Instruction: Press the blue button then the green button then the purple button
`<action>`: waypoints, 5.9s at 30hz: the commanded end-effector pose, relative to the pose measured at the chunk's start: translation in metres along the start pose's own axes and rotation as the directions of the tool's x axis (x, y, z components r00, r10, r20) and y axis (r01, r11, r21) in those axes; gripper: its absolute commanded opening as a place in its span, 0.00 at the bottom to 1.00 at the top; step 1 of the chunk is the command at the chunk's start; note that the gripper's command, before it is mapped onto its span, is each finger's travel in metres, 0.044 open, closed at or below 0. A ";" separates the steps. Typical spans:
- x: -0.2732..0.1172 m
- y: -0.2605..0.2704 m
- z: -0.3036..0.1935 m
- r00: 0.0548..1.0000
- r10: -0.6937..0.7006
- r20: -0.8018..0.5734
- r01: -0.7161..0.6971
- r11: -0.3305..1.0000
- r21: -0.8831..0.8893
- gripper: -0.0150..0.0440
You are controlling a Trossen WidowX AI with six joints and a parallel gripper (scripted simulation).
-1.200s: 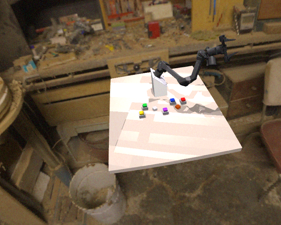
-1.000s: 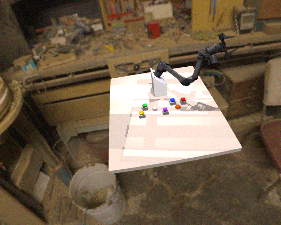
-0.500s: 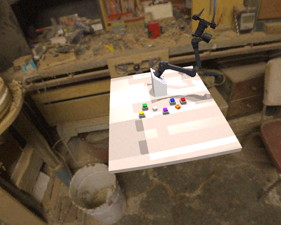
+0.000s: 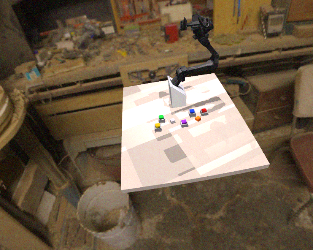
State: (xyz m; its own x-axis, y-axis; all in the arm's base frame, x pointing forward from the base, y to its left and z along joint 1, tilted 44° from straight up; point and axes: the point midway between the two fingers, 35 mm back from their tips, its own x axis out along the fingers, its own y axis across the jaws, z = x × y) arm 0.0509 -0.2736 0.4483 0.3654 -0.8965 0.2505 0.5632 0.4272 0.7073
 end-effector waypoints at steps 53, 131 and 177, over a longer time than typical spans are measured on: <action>-0.362 -0.062 -0.453 -0.729 -0.129 -0.672 -0.407 0.871 0.275 0.29; -0.214 -0.209 -0.478 -0.710 -0.163 -0.685 -0.434 0.867 0.244 0.29; -0.282 -0.270 -0.549 -0.722 -0.138 -0.678 -0.418 0.868 0.269 0.29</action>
State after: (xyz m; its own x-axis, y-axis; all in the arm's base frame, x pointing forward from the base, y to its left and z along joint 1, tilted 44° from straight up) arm 0.2040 -0.0741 -0.1748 0.1619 0.6634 -0.7306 0.1298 0.7196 0.6821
